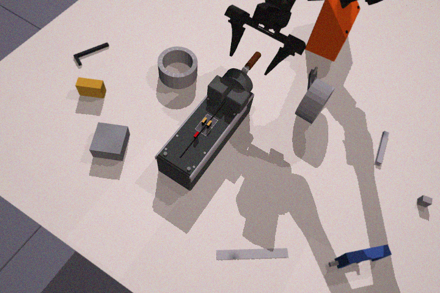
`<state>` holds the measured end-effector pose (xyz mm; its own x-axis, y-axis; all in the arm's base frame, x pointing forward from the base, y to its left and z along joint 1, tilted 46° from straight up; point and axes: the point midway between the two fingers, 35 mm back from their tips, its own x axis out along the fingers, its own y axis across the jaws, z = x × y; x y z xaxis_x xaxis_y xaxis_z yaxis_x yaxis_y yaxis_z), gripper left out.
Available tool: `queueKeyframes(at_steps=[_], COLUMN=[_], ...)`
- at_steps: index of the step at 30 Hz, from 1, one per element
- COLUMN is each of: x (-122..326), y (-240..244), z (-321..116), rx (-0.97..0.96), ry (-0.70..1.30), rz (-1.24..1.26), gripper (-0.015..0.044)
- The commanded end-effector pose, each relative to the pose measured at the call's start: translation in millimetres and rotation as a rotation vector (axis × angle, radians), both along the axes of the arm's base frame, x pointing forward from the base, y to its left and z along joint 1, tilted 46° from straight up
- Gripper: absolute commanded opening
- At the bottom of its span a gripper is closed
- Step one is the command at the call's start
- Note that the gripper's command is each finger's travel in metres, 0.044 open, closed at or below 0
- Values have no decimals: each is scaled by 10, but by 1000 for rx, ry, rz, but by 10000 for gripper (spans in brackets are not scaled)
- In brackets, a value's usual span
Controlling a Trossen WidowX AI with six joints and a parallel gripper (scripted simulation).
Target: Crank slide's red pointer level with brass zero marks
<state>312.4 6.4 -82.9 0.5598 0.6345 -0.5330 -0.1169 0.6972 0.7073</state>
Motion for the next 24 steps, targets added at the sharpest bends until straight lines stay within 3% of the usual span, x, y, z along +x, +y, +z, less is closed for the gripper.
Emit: queueKeyframes(at_steps=[1,14,24], x=[-48,-104,-104], y=[63,194,194], z=[-69,-174,-174], rx=[4,7,7], ry=[14,12,12], rz=[-5,-6,-6], gripper=[440,440,177])
